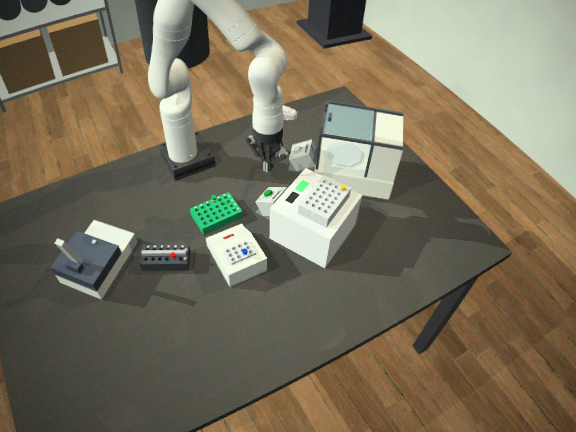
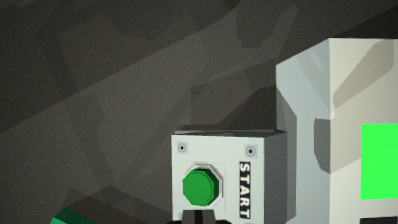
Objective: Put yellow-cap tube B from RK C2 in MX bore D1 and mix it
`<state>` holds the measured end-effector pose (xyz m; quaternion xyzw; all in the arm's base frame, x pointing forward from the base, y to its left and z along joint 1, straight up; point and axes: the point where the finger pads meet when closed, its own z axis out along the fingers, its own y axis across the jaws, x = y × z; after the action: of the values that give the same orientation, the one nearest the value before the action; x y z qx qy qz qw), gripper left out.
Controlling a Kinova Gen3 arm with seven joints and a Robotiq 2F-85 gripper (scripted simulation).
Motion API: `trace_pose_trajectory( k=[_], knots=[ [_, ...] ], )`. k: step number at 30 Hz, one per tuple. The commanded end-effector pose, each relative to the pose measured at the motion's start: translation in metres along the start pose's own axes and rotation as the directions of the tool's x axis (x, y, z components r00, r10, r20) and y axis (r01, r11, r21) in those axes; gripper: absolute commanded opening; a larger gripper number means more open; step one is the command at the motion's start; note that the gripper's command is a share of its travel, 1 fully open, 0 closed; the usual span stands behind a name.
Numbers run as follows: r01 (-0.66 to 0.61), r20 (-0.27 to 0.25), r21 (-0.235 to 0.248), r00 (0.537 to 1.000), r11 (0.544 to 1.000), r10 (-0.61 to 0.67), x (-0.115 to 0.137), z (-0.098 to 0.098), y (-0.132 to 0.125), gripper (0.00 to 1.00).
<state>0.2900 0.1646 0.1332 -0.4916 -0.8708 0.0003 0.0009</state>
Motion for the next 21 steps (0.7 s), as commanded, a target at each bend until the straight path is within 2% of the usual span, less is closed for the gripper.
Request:
trace_pose_trajectory(
  k=[1,6,18,21],
  knots=[
    [-0.002,0.000,-0.002,1.000,1.000,0.002,0.000,-0.002,0.001,0.10],
    [-0.002,0.000,-0.002,1.000,1.000,0.002,0.000,-0.002,0.001,0.10],
    [0.240,-0.004,0.001,0.971,0.971,-0.240,-0.023,-0.030,-0.019,0.10],
    [0.260,-0.004,0.001,0.966,0.966,-0.260,-0.024,-0.032,-0.020,0.10]
  ],
)
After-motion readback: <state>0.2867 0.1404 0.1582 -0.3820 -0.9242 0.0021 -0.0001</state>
